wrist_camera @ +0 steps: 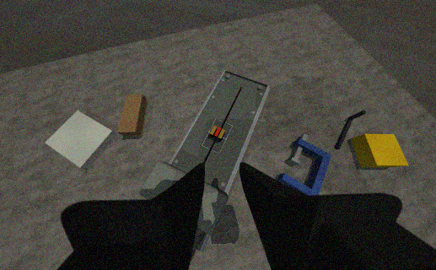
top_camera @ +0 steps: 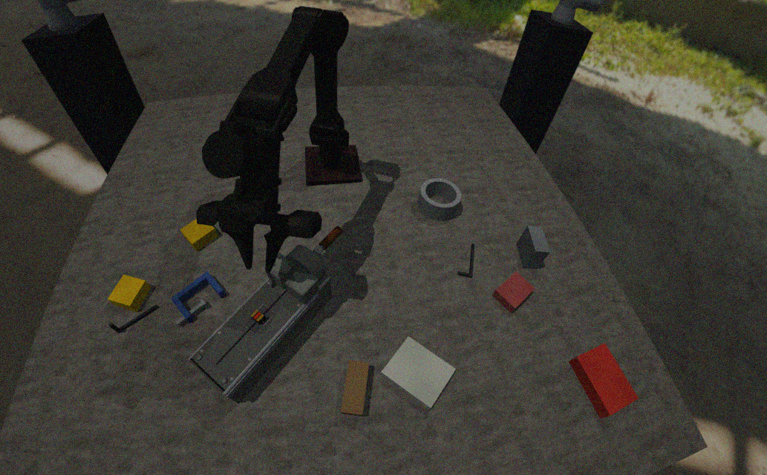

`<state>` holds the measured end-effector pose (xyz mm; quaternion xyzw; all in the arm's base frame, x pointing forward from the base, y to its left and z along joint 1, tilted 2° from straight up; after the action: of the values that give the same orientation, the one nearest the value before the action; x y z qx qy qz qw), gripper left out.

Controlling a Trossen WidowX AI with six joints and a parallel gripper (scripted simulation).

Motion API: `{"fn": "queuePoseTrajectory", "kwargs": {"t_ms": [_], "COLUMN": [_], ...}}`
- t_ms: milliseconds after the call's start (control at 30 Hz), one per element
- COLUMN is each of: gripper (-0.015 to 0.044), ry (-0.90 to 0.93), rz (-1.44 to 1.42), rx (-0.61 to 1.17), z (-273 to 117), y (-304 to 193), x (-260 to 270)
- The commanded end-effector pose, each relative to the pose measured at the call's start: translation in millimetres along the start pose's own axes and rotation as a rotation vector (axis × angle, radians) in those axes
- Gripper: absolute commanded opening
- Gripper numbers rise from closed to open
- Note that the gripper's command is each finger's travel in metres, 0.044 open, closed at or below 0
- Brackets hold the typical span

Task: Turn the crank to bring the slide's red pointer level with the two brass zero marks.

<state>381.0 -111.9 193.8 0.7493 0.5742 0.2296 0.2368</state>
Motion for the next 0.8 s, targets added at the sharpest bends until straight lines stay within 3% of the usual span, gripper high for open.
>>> {"fn": "queuePoseTrajectory", "kwargs": {"t_ms": [0, 67, 733, 767], "gripper": [0.0046, 0.0000, 0.0000, 0.0026], "ry": [0.000, 0.000, 0.001, 0.001], "rz": [0.000, 0.000, 0.000, 0.000], "rx": [0.000, 0.000, 0.000, 0.000], "z": [0.0, 0.0, 0.0, 0.0], "y": [0.0, 0.0, 0.0, 0.0], "x": [0.0, 0.0, 0.2, 0.2]}}
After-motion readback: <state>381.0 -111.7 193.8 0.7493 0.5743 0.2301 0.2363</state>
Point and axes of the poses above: the point midway between the two fingers, 35 mm back from their tips, its own z axis out along the fingers, its own x axis across the jaws, y = z × x, the point moved 3 cm from there along -z, back along the fingers
